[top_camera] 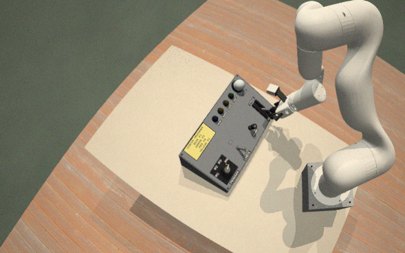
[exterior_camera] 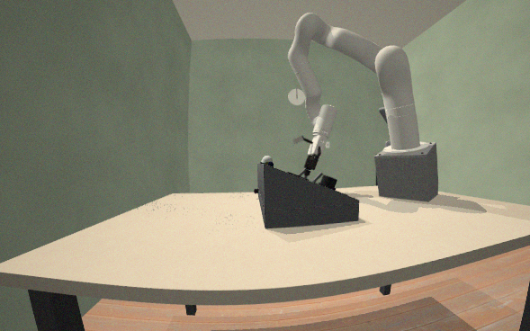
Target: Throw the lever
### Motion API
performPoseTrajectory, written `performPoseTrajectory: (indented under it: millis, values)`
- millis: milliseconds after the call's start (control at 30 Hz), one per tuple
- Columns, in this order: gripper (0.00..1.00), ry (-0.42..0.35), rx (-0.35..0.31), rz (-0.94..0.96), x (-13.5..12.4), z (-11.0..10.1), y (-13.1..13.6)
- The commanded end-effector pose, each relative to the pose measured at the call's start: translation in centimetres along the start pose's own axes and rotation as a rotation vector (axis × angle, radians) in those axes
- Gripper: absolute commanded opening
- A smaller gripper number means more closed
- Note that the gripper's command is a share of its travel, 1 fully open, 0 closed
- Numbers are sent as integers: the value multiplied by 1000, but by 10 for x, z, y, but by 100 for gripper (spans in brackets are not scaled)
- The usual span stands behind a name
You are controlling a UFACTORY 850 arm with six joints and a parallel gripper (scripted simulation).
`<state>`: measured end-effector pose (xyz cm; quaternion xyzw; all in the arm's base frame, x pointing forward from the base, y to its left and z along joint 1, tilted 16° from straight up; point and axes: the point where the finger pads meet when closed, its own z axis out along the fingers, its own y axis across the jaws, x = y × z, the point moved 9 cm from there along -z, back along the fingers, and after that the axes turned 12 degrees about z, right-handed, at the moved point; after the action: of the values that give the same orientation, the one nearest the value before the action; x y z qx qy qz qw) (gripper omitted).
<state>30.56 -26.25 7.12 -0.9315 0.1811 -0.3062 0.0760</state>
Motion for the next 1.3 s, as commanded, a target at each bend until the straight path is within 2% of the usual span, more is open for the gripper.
performPoseTrajectory:
  millis: [0,733,767,1267]
  values:
    - [76,1,0,0,1,0,0]
    - [76,1,0,0,1,5,0]
    - [0,1,0,0,1,5,0]
    - [0,1,0,0,1,5,0]
